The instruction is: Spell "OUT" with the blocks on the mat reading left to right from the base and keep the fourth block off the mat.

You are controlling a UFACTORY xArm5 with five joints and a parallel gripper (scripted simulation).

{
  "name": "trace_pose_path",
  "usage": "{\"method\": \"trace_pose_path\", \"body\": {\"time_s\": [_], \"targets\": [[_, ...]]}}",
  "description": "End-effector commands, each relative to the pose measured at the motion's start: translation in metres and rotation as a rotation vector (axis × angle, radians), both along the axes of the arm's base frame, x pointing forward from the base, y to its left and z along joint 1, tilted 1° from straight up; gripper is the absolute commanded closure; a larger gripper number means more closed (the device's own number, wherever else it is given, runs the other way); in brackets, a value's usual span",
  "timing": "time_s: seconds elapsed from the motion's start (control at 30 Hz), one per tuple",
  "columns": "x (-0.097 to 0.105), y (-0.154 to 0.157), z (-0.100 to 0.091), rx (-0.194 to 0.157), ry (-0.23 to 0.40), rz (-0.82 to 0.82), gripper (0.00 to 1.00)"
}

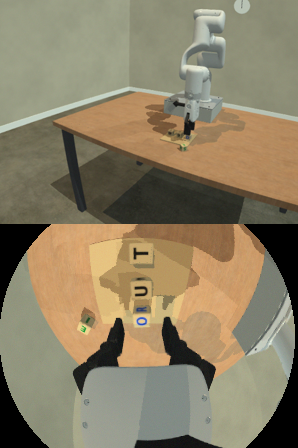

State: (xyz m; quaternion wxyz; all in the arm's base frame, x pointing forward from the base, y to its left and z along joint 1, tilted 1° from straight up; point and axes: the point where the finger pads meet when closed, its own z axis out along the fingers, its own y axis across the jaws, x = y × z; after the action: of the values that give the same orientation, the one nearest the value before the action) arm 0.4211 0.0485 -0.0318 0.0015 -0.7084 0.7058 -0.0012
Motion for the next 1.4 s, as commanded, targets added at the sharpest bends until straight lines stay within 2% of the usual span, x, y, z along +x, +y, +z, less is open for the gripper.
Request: {"method": "trace_pose_path", "body": {"time_s": [0.0,0.43,0.9,1.37], "targets": [[0.001,0.000,0.001,0.000,-0.003,0.000,0.37],[0.001,0.000,-0.001,0.000,-0.003,0.000,0.37],[0.001,0.001,-0.022,0.000,-0.003,0.000,0.37],[0.001,0.001,-0.028,0.000,-0.003,0.000,0.37]]}}
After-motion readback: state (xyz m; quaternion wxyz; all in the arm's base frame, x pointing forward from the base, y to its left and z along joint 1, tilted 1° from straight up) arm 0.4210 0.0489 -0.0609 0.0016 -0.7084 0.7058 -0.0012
